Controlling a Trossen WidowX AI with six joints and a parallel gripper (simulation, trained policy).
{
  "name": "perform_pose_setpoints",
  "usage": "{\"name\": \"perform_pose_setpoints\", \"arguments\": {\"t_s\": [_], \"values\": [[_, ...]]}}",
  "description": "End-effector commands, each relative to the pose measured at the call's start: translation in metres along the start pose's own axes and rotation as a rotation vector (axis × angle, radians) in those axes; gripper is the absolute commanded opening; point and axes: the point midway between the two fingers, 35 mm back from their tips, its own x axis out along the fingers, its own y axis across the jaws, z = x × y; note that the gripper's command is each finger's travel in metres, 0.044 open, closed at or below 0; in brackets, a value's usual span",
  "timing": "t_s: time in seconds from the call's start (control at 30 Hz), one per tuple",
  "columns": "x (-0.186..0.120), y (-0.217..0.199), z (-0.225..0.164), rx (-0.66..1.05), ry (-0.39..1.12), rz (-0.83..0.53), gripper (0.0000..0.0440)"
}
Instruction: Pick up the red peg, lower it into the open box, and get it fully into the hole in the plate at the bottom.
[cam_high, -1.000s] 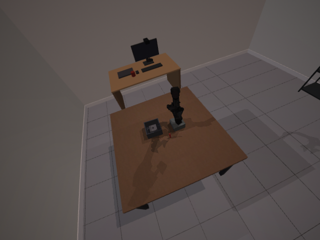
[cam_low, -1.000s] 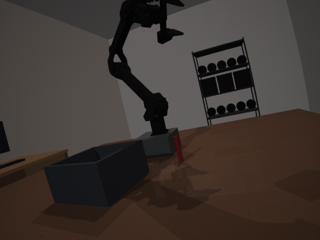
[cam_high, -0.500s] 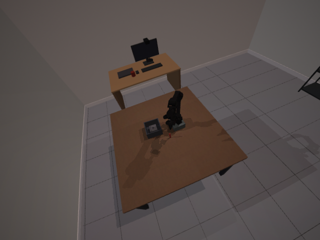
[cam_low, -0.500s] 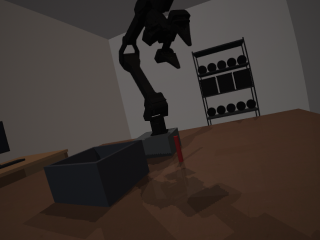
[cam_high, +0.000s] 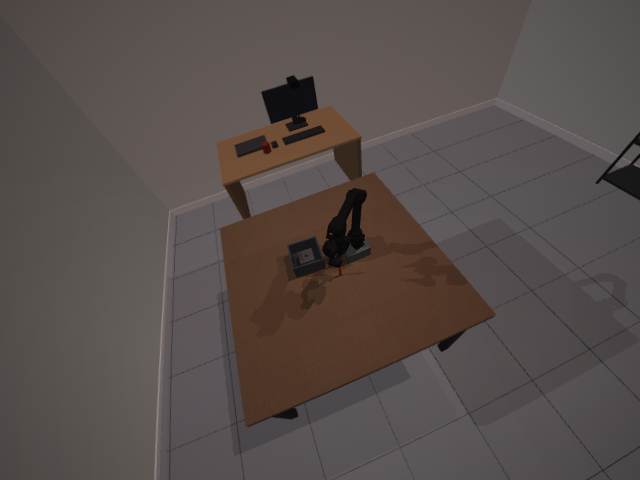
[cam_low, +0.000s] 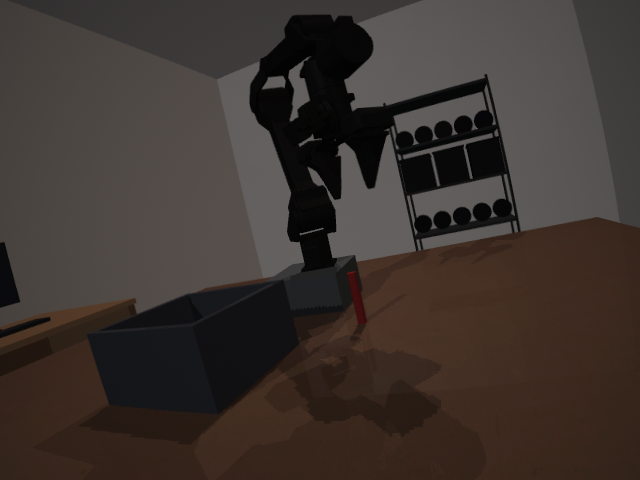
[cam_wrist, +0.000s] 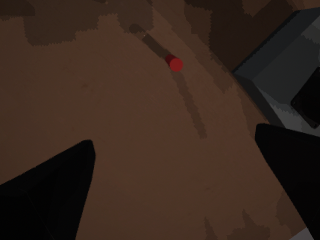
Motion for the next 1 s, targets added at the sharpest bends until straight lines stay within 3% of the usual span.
{"name": "perform_pose_setpoints", "arguments": {"t_s": [0.0,0.43,0.97], "values": [[0.024,-0.009,0.006,-0.022,-0.001,-0.115,0.0440],[0.081,-0.018,0.016,-0.072,-0.001,-0.284,0.0440],[0.146,-0.019,0.023,-0.128,-0.055,-0.321,0.0440]]}}
